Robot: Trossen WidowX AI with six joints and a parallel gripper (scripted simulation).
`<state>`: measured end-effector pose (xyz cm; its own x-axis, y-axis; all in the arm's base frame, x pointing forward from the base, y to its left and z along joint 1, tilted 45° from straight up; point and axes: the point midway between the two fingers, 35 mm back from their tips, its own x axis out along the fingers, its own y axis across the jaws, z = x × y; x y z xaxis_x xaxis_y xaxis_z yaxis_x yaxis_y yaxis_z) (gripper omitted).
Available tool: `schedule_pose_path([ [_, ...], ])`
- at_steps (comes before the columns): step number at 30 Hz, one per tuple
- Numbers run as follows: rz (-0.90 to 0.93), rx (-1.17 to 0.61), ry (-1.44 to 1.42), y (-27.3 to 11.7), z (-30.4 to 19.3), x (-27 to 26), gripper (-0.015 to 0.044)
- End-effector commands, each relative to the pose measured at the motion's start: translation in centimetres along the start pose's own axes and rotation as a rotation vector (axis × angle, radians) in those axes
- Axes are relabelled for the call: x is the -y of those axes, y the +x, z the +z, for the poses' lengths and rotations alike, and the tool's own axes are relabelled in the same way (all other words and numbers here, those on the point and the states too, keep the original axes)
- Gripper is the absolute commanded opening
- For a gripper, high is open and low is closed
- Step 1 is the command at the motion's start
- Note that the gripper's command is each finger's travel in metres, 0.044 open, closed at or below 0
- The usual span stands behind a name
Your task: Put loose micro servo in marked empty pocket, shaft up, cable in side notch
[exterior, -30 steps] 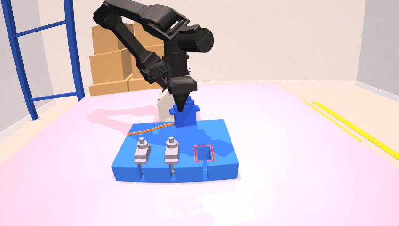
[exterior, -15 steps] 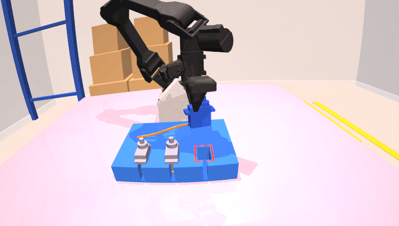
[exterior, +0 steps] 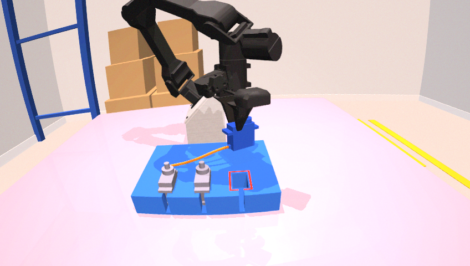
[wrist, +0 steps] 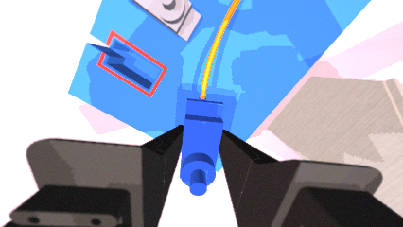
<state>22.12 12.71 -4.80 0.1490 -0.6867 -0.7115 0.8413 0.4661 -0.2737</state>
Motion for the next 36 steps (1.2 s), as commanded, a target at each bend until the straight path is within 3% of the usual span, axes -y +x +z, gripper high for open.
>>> schedule_pose_path([
  [1, 0.004, -0.008, -0.116, -0.16, -0.13, -0.20, 0.0000],
  [29, 0.008, -0.006, -1.079, -0.17, -0.13, -0.20, 0.0000],
  [36, 0.008, -0.006, -1.102, -0.17, -0.04, -0.39, 0.0000],
])
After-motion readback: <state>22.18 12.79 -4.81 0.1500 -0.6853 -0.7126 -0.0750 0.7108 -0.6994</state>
